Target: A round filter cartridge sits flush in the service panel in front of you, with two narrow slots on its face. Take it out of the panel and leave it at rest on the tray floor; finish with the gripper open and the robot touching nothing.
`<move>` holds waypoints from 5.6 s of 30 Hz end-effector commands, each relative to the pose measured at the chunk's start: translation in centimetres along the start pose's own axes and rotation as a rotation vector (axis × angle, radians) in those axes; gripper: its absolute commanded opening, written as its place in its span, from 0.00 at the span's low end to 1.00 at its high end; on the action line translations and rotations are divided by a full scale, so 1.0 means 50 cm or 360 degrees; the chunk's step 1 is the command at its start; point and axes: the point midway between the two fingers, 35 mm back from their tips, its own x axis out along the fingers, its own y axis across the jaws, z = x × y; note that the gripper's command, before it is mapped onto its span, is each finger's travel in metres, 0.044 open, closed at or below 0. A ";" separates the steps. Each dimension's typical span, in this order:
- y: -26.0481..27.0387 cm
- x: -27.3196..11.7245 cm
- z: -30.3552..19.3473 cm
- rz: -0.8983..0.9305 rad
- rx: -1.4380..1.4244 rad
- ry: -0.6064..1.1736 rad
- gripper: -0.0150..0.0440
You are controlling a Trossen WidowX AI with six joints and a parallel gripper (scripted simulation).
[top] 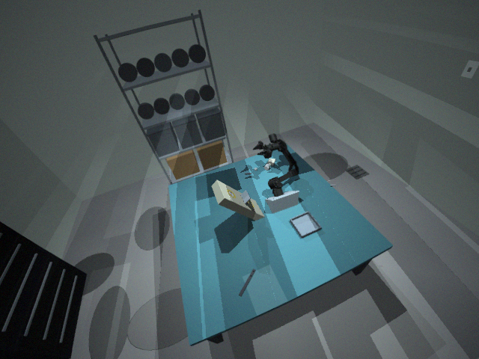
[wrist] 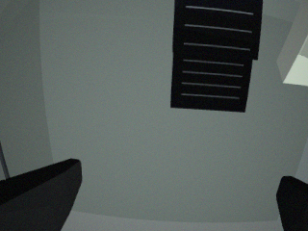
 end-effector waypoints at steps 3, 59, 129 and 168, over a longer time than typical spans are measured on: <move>-0.001 0.022 -0.005 -0.0028 -0.0072 -0.0034 0.80; -0.580 0.575 0.043 -0.1512 -0.4147 -0.0371 0.42; -0.572 0.639 0.098 -0.1496 -0.4154 -0.0380 0.42; -0.571 0.661 0.116 -0.1495 -0.4154 -0.0381 0.42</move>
